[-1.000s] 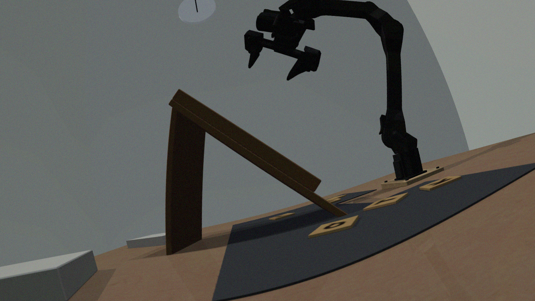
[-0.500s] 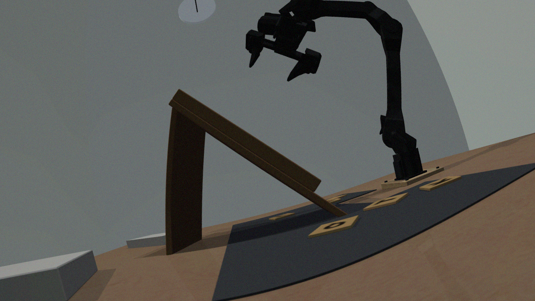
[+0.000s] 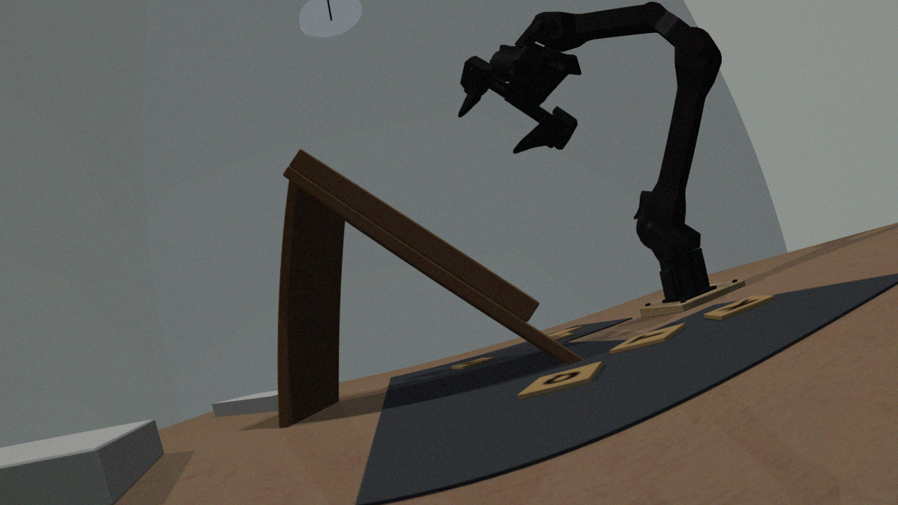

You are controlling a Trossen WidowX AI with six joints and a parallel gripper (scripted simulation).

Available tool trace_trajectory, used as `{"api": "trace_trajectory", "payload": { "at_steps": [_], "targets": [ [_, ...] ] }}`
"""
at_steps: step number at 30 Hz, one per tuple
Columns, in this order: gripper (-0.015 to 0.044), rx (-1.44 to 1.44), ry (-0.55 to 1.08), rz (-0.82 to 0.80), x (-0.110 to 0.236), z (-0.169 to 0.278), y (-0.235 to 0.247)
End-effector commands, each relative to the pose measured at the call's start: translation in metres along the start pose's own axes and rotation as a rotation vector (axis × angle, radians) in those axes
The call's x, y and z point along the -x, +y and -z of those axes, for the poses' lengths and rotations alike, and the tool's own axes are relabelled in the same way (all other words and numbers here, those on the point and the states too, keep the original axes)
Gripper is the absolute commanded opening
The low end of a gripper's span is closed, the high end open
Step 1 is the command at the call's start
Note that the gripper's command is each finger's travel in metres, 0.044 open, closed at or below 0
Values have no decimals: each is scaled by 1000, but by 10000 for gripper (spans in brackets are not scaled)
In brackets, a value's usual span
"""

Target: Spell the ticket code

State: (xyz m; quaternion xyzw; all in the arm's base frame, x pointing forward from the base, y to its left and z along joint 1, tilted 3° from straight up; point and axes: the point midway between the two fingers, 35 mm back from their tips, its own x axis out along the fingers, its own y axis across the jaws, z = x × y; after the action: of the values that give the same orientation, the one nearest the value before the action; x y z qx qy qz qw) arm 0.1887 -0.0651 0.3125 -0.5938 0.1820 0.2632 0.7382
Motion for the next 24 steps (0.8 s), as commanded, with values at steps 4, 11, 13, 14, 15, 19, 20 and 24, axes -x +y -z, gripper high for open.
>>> {"api": "trace_trajectory", "payload": {
  "at_steps": [4, 11, 13, 14, 15, 19, 20, 24],
  "targets": [
    [440, 6, -1, 6, 0, 0, 1],
    [340, -81, 101, -165, -28, 56, 27],
    [340, -115, 145, -246, -39, 79, 42],
    [340, -126, 164, -287, -44, 89, 50],
    [340, -133, 184, -335, -49, 102, 60],
    [340, -154, 256, -559, -70, 149, 110],
    [340, -156, 270, -617, -73, 159, 124],
    [340, -154, 308, -846, -83, 189, 178]
  ]
}}
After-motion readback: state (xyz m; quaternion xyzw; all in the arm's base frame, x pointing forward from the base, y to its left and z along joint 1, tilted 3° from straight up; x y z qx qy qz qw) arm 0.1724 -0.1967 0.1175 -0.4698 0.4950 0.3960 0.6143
